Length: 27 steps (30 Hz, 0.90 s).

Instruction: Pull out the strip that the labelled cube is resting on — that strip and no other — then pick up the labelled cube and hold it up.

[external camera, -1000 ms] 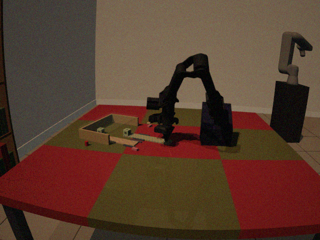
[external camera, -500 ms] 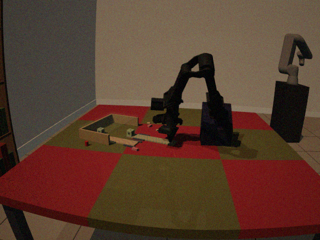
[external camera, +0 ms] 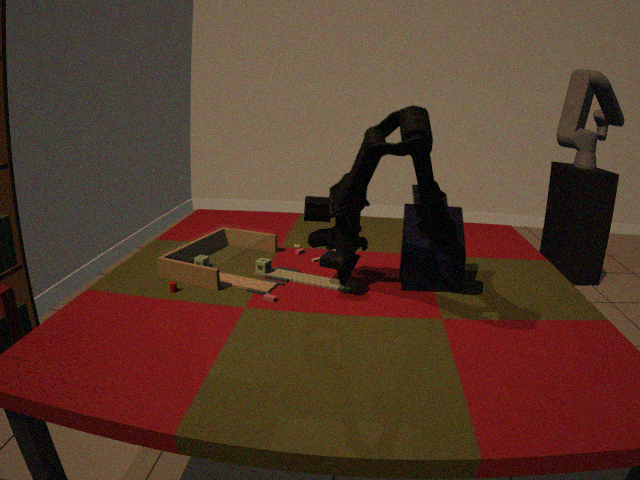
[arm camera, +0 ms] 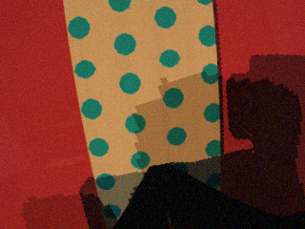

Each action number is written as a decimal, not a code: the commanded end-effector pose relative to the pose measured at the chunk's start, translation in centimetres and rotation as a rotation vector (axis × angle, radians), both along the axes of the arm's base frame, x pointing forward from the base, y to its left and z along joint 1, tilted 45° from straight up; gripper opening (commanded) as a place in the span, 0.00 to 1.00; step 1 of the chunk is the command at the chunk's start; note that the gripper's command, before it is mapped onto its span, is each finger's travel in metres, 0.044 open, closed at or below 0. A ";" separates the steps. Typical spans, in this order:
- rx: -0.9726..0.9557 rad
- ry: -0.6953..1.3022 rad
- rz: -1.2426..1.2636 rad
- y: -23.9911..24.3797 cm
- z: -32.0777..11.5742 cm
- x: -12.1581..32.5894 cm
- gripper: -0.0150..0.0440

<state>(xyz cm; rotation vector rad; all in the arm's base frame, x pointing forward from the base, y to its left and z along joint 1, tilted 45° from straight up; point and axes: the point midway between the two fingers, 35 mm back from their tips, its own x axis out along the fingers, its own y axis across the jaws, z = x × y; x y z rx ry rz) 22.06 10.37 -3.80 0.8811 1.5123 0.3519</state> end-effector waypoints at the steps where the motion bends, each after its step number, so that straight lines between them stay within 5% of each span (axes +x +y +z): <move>1: 0.003 0.026 0.014 0.4 -0.2 -1.0 0.25; 27: -0.001 0.021 0.012 -2.5 2.4 0.0 0.25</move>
